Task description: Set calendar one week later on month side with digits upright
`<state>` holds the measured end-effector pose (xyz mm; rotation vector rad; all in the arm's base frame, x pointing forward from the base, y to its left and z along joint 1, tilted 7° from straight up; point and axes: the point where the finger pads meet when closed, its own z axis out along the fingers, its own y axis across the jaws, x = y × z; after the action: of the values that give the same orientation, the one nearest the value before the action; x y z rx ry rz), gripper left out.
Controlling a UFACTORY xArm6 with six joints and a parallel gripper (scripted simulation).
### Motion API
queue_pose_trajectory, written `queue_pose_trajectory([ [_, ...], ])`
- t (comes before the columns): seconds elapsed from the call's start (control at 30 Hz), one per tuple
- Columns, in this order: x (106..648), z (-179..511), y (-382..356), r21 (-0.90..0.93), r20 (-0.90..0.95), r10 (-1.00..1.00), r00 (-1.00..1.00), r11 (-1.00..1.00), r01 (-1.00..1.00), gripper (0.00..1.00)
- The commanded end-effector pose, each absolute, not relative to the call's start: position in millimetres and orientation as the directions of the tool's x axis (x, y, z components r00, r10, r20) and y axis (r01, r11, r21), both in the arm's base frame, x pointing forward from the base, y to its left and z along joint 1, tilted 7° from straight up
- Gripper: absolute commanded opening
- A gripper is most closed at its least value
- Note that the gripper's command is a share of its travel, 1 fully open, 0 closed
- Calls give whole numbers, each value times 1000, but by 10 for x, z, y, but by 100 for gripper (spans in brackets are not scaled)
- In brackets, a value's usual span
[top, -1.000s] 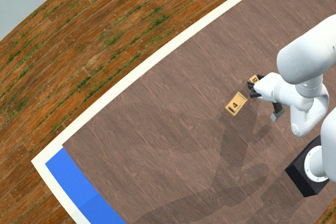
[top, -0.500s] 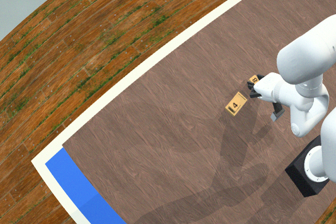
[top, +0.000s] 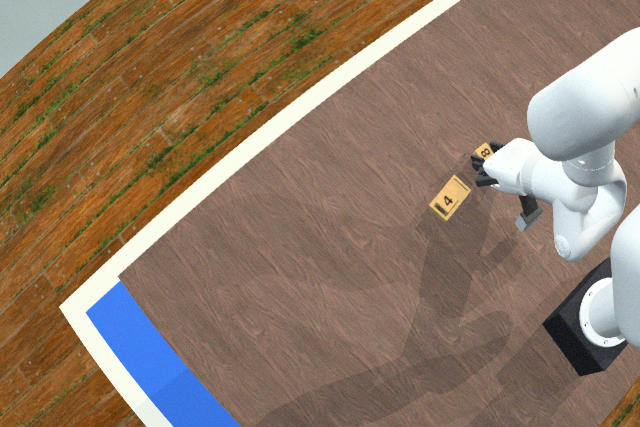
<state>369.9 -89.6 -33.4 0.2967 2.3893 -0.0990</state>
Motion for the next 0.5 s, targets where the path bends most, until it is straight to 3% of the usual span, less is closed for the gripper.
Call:
queue_pose_trajectory([
  [0.0, 3703, -328, -897, 11, -673, 185, -716, 971, 240, 47],
  [0.03, 3703, -328, -897, 11, -673, 185, -716, 971, 240, 47],
  [0.07, 3703, -328, -897, 11, -673, 185, -716, 971, 240, 27],
  [0.47, 3703, -328, -897, 11, -673, 185, -716, 971, 240, 27],
])
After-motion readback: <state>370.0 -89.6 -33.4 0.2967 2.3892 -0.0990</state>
